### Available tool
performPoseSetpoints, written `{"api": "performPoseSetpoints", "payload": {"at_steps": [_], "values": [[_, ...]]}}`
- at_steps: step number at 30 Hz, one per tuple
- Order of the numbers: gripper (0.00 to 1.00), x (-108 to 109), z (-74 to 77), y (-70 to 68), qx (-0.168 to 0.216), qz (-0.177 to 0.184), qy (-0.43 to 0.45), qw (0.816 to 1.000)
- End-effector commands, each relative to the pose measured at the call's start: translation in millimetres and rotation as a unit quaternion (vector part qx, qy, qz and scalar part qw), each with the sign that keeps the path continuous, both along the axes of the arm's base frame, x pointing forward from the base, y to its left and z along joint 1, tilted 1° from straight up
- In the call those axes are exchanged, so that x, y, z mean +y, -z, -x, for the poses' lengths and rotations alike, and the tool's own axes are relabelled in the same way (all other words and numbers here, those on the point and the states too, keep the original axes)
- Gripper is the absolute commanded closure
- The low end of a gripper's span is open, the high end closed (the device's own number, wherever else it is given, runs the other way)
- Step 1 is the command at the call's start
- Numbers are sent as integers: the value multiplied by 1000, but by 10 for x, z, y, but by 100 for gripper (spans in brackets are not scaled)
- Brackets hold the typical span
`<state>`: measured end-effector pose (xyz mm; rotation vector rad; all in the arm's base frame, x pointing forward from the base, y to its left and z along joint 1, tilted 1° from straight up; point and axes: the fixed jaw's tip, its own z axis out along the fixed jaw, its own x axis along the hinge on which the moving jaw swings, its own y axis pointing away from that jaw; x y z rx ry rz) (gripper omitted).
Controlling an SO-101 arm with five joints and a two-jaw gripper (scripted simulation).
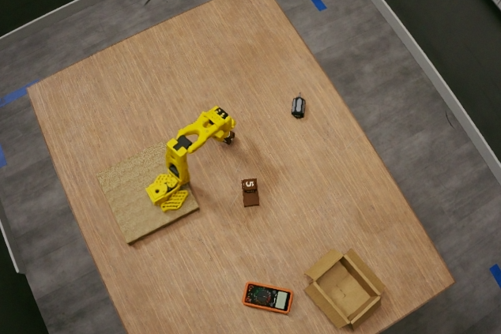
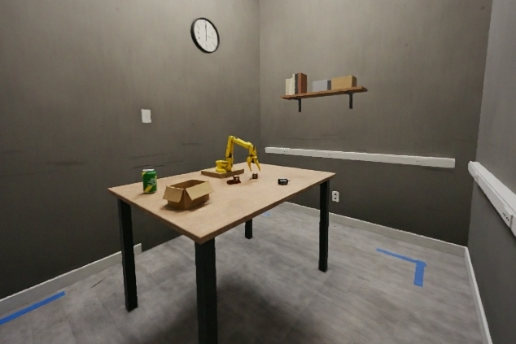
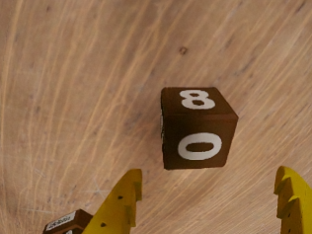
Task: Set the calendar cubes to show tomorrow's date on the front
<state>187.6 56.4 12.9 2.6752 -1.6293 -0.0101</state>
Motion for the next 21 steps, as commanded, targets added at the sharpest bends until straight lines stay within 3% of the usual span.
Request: {"api": "performPoseSetpoints", "payload": {"at_steps": [1,21], "values": [[65,-30,34,93,13,3,-1,1000],[65,-36,52,340,13,3,-1,1000]]}}
